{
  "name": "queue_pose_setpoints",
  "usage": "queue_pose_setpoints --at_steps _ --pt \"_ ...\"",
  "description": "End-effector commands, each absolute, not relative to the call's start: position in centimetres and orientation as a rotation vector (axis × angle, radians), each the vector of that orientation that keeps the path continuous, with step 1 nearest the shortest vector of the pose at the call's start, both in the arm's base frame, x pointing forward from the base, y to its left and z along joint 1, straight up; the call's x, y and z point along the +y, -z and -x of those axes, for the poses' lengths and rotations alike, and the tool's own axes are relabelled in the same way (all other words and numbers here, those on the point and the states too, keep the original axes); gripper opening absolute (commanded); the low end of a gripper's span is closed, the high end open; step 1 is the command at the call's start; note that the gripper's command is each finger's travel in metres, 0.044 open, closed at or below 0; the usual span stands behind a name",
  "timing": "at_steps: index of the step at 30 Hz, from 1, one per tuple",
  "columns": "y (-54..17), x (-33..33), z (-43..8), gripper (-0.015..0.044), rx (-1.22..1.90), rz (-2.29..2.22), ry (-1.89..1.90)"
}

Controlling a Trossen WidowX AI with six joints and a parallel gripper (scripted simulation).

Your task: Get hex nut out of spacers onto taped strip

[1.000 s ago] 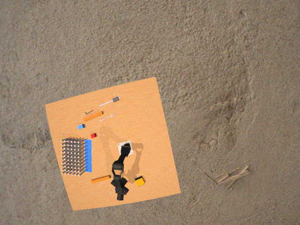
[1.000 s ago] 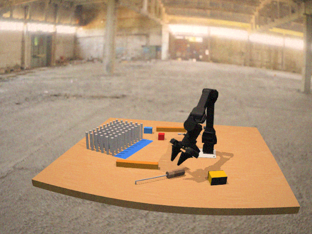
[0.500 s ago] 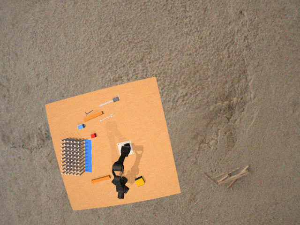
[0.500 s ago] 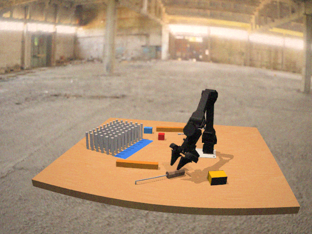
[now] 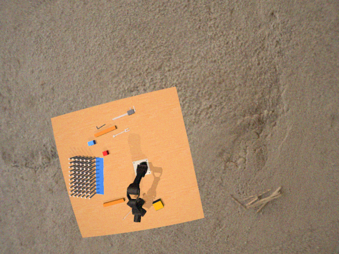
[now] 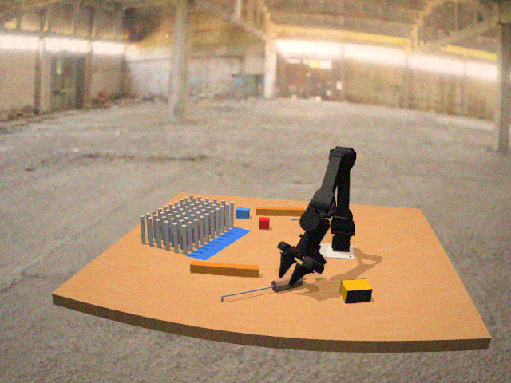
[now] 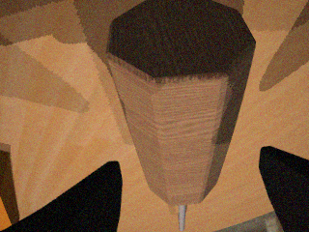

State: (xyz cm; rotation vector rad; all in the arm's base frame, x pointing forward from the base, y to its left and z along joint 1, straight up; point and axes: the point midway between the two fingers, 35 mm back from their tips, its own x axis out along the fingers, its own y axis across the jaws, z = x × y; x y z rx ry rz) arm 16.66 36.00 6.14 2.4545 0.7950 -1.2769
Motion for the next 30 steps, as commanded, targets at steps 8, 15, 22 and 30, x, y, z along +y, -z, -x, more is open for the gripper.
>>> queue_pose_setpoints --at_steps 8,15,22,30 --pt "-4.1 35.6 -16.5 0.0280 0.793 -2.439 1.281" --pt "-4.1 35.6 -16.5 0.0162 0.793 -2.439 1.281" --pt "-4.4 35.7 -16.5 0.0076 0.793 -2.440 1.281" --pt "-8.5 36.6 -16.9 0.0000 0.793 -2.443 1.280"
